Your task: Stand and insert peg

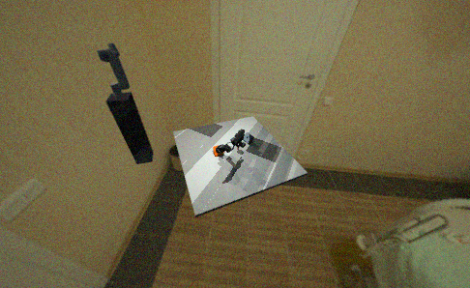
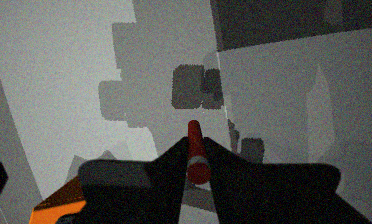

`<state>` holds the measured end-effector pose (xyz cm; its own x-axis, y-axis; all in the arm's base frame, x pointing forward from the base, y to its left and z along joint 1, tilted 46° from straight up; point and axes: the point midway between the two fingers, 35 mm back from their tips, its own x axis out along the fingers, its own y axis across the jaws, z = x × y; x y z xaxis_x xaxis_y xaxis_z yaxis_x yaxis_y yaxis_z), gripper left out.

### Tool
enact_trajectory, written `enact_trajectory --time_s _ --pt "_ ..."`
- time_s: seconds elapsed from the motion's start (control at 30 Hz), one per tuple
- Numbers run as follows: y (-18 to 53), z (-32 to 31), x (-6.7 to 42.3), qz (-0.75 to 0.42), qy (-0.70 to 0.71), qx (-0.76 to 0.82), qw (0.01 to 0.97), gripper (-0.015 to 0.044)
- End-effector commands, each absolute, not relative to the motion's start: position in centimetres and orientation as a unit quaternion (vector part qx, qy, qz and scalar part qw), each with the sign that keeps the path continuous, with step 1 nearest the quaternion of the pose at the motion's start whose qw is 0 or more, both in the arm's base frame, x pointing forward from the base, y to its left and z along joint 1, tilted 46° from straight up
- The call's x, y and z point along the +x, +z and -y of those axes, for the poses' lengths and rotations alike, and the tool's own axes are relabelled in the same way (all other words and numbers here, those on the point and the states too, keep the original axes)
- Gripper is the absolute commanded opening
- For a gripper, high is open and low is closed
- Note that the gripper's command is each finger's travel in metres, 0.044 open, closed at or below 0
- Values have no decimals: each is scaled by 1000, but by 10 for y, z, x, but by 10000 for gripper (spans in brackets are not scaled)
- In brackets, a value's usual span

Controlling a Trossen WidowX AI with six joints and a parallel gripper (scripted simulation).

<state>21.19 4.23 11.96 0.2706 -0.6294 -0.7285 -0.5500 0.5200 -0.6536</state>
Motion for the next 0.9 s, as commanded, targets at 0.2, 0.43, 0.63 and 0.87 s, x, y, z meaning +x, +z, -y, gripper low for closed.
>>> enact_trajectory --time_s 0.2,0.43,0.63,0.87 --pt "108 -51 220 -586 -10 -506 633 0" --pt "100 -58 226 -573 4 -517 636 0" --pt "94 -64 232 -561 17 -526 639 0" --pt "88 -70 237 -547 30 -536 642 0"
